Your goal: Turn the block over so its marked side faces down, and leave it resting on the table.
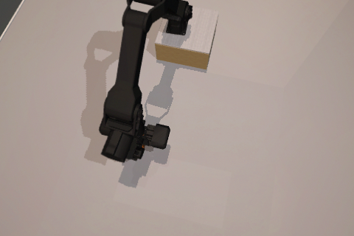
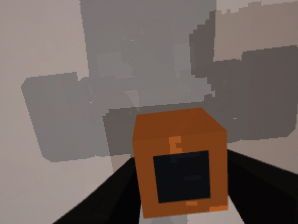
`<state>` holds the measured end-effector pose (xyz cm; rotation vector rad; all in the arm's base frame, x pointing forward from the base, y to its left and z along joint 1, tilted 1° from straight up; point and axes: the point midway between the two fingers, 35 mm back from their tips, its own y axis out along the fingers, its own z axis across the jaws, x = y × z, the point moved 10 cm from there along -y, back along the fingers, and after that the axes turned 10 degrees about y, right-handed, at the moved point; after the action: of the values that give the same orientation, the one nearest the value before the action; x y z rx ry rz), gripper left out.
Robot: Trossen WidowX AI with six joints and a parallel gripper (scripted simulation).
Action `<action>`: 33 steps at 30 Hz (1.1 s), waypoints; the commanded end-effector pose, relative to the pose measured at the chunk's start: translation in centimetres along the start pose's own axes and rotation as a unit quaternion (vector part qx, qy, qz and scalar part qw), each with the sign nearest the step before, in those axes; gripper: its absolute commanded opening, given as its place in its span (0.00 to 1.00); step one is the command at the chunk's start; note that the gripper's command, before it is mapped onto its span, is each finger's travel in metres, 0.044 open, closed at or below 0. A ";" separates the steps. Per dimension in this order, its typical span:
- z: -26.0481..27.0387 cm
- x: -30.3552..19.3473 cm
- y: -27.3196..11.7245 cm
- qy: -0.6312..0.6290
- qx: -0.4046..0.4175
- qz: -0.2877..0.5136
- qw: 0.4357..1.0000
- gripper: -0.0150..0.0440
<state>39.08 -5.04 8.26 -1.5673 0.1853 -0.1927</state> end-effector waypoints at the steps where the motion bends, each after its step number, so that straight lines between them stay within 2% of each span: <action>1: 0.0 0.2 -1.2 -0.001 0.001 -0.010 1.000 0.25; 33: -0.8 -4.0 1.0 -0.001 0.039 -0.223 0.974 0.25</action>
<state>35.45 -4.89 7.10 -1.5217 -0.1396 -0.5159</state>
